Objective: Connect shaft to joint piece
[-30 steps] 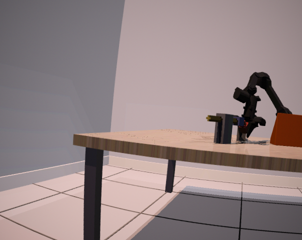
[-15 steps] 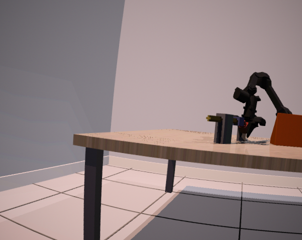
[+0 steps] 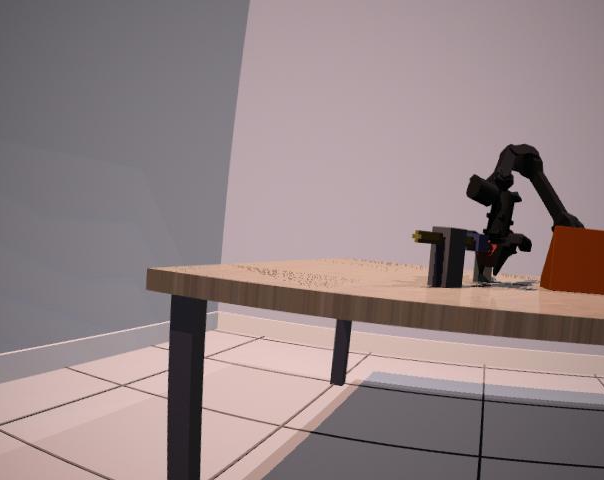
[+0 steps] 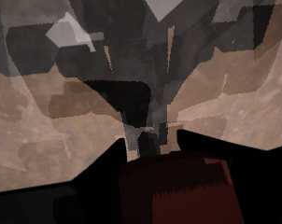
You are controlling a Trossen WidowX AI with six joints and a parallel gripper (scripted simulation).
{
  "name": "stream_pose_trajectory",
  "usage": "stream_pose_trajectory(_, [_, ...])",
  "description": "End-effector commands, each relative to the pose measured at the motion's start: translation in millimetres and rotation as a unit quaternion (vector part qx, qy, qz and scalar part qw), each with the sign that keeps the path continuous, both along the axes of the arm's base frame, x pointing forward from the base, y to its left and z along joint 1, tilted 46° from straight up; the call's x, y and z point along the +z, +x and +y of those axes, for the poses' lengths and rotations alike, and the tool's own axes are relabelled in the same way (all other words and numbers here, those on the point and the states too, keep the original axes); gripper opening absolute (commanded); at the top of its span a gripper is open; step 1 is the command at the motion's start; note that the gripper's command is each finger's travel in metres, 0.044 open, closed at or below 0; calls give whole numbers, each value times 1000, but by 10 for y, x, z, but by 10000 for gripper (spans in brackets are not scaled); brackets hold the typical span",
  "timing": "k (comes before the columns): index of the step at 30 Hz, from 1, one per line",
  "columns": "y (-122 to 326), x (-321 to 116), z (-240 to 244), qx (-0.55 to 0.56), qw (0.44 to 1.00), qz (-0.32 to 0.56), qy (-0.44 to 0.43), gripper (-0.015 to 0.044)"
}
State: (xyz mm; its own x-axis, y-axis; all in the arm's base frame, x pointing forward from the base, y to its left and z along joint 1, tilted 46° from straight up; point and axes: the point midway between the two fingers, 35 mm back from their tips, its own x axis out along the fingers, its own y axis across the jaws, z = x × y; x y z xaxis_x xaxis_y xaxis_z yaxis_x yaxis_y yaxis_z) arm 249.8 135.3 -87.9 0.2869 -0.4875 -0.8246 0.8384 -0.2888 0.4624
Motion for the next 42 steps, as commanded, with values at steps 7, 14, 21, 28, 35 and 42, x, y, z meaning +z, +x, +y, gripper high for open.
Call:
stream_pose_trajectory(7, [2, -7, -5, 2, 1000, 0, -2, 182])
stream_pose_trajectory(14, [2, -7, -5, 2, 1000, 0, -2, 182])
stream_pose_trajectory(21, [2, -7, -5, 2, 1000, 0, -2, 182])
stream_pose_trajectory(28, [0, 0, 0, 0, 1000, 0, 0, 147])
stream_pose_trajectory(35, [0, 0, 0, 0, 1000, 0, 0, 0])
stream_pose_trajectory(42, [-1, 7, -1, 0, 1000, 6, -8, 0])
